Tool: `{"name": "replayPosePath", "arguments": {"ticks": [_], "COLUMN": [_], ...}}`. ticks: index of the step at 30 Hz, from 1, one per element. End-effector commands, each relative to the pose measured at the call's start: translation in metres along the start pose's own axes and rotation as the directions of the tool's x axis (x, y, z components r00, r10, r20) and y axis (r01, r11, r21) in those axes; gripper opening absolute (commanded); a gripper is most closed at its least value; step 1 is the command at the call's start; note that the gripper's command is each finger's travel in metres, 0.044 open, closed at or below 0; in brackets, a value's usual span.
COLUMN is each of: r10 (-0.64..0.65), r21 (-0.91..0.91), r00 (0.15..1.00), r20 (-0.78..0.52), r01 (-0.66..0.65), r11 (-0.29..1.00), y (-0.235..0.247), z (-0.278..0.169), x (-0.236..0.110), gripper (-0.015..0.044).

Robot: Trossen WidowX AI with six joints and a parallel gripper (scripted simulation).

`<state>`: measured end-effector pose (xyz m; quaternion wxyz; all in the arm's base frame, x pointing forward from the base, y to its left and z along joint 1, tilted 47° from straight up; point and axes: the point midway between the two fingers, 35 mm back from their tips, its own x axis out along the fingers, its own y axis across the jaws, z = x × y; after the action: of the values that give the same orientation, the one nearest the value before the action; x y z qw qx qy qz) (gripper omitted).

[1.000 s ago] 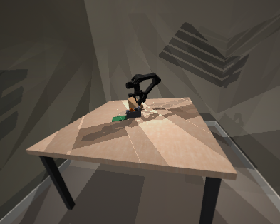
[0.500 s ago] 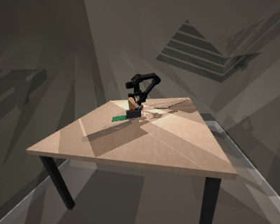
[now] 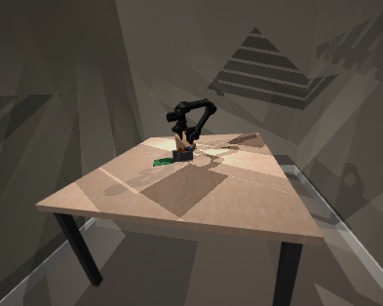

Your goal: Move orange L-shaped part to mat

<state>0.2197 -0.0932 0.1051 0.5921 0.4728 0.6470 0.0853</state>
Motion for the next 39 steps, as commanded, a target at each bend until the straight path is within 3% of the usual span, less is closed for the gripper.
{"name": "replayPosePath", "arguments": {"ticks": [1, 18, 26, 39], "r10": [-0.01, -0.01, -0.009, -0.01], "r21": [0.65, 0.65, 0.649, 0.649], "r00": [1.0, 1.0, 1.0, 1.0], "r20": [0.002, 0.002, 0.002, 0.003], "r01": [0.006, 0.006, 0.006, 0.006], "r11": [0.76, 0.76, 0.761, 0.76], "y": [-0.023, -0.023, -0.024, -0.024], "z": [0.034, 0.034, 0.034, 0.035], "x": [-0.002, -0.001, 0.028, 0.043], "gripper": [0.028, 0.028, 0.028, 0.028]}}
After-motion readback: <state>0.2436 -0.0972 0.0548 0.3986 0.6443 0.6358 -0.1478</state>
